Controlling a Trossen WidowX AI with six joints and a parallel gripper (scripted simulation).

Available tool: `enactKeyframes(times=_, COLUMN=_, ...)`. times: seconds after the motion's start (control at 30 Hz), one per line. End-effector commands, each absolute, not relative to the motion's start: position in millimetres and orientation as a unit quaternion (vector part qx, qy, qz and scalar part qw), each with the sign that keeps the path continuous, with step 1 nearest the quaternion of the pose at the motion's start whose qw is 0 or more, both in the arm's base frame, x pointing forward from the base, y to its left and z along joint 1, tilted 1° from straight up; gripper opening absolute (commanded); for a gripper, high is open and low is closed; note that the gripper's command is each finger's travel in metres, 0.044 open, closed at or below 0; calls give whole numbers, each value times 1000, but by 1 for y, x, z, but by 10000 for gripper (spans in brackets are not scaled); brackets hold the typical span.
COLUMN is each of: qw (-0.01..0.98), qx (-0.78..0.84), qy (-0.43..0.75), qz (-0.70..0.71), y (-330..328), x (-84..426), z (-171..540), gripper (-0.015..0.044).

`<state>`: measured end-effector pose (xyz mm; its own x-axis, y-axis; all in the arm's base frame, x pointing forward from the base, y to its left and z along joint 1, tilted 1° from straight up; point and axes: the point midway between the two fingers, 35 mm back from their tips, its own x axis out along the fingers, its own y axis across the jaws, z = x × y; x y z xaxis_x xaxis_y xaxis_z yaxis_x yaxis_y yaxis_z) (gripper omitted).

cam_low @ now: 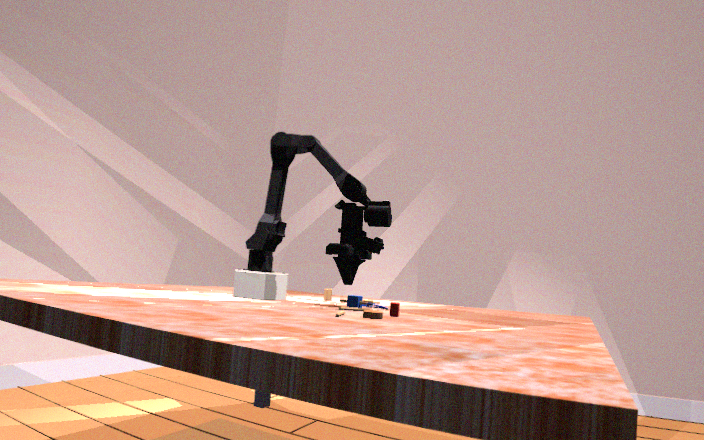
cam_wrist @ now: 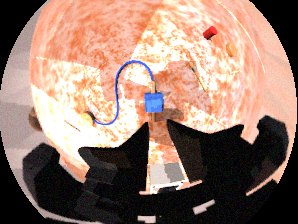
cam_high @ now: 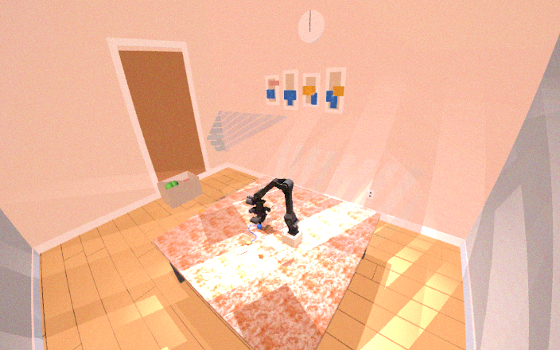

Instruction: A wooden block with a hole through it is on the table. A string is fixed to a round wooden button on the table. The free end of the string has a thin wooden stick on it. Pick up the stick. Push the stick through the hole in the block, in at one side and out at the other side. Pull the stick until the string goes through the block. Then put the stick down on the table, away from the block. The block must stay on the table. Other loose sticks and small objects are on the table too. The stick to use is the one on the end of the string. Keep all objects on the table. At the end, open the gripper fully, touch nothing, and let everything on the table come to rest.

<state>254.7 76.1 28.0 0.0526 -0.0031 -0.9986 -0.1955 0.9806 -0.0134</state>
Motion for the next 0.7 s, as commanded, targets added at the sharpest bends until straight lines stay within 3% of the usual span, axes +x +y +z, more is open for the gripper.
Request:
enactKeyframes(times=0.0, qw=717, qx=-73, qy=690, qz=69, y=76, x=253, z=17, gripper=124)
enactKeyframes(times=0.67, qw=717, qx=-74, qy=690, qz=69, y=75, x=253, z=-16, gripper=124)
